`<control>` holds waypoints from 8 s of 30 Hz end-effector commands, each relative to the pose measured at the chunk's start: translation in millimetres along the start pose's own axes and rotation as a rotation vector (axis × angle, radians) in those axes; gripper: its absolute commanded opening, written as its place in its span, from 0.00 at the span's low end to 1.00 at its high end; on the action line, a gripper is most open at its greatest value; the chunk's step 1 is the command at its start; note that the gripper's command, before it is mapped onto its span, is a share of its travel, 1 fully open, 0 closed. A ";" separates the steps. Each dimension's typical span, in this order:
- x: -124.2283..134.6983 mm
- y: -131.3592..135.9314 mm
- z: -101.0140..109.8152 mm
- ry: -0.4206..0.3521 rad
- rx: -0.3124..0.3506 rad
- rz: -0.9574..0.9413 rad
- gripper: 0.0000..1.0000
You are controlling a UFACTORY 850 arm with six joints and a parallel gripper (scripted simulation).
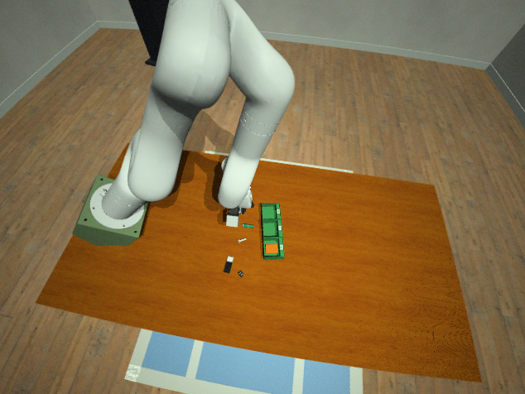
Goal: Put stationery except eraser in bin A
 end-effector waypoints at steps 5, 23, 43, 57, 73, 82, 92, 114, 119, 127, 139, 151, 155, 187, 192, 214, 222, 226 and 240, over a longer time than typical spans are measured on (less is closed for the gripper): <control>0.0 -0.3 6.8 0.001 -0.001 0.000 0.00; -62.0 -47.8 7.0 0.001 -0.001 0.000 0.00; -100.9 -77.4 7.0 0.001 -0.001 0.000 0.00; -100.9 -77.4 7.0 0.001 -0.001 0.000 0.00; -163.0 -124.8 7.2 0.001 -0.001 0.191 0.00; -168.9 -129.9 7.2 0.001 -0.001 0.191 0.00; -165.2 -127.1 7.2 0.001 -0.001 0.191 0.00; -164.5 -126.2 -2.7 0.001 -0.001 0.191 0.00; -164.5 -126.2 -12.7 0.001 -0.001 0.191 0.00; -164.5 -126.2 -28.7 0.001 -0.001 0.191 0.00; -164.6 -126.2 -34.1 0.001 -0.001 0.191 0.00; -164.6 -126.1 -34.1 0.001 -0.001 0.191 0.29; -164.6 -126.1 -34.2 0.001 -0.001 0.191 0.29; -164.6 -126.1 -7.6 0.001 -0.001 0.191 0.29; -164.6 -126.1 7.2 0.001 -0.001 0.191 0.29; -164.6 -126.1 51.2 0.001 -0.001 0.191 1.00; -164.6 -126.1 83.3 0.001 -0.001 0.191 1.00; -164.6 -126.1 99.3 0.001 -0.001 0.191 1.00; -164.5 -126.1 138.3 0.001 -0.001 0.191 1.00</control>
Point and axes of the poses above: the point where the finger pads meet when closed, its own z axis back along the fingers, its own y axis across the jaws, x = y × z, the point moved 2 cm from there along z, back along the fingers, and after that the axes turned 12 degrees about z, right-handed, at the moved point
